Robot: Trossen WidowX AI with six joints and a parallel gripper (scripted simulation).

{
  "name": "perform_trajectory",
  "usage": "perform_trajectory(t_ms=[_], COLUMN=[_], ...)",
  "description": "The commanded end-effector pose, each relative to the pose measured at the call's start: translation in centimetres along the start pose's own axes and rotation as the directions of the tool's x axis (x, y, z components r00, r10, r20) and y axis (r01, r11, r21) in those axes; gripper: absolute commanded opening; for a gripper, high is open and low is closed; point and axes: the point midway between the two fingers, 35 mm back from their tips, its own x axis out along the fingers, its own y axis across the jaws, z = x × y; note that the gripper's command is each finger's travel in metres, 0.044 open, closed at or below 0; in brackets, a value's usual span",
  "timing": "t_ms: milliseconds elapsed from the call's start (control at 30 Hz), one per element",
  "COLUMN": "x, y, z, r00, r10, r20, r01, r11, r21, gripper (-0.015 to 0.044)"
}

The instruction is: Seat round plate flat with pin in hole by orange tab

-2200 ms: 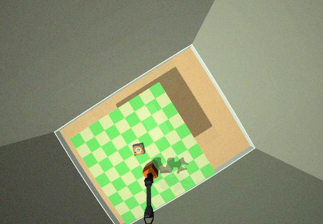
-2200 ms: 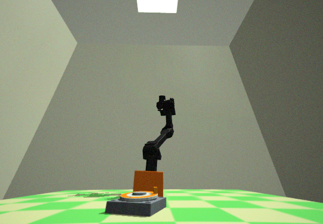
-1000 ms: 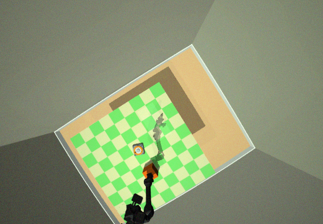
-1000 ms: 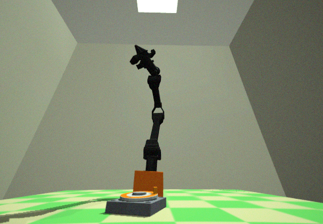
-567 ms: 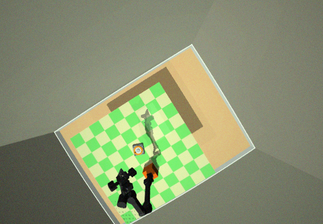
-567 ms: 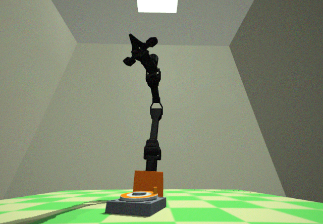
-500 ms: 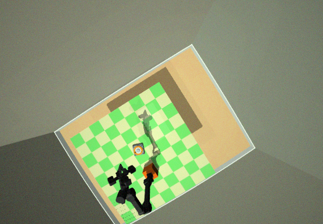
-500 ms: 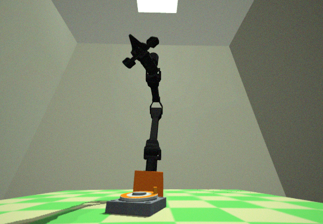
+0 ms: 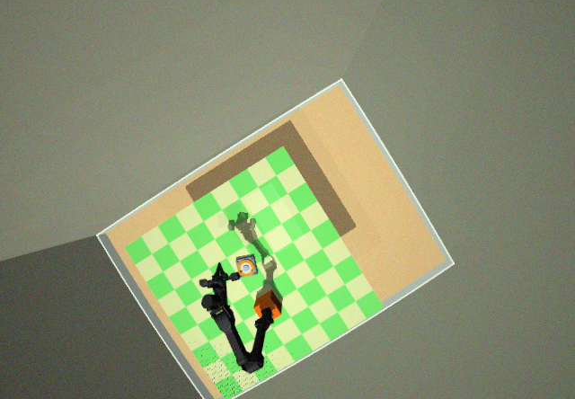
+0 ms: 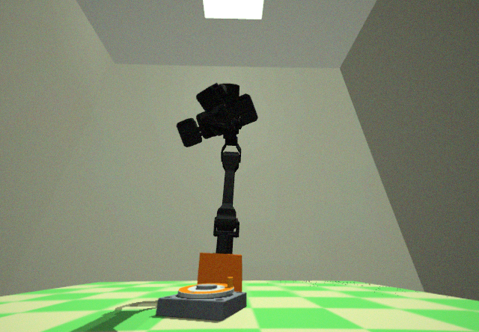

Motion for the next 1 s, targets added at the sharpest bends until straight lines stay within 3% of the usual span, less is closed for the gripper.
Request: perform_trajectory(t_ms=[0, 267, 333, 633, 967], x=[2.1, 2.1, 0.8, 0.9, 3.7], y=[-0.4, -2.5, -3.5, -3.6, -4.4], z=[-6.3, -20.3, -24.4, -24.9, -28.6], r00=[0.975, 0.732, 0.601, 0.577, 0.577], r10=[-0.023, -0.122, -0.162, -0.169, -0.169], r20=[-0.22, -0.67, -0.783, -0.799, -0.799], r01=[-0.004, -0.143, -0.213, -0.225, -0.225], r11=[0.992, 0.934, 0.911, 0.908, 0.908], r21=[-0.122, -0.327, -0.352, -0.354, -0.354], gripper=[0.0, 0.0, 0.0, 0.0, 0.0])
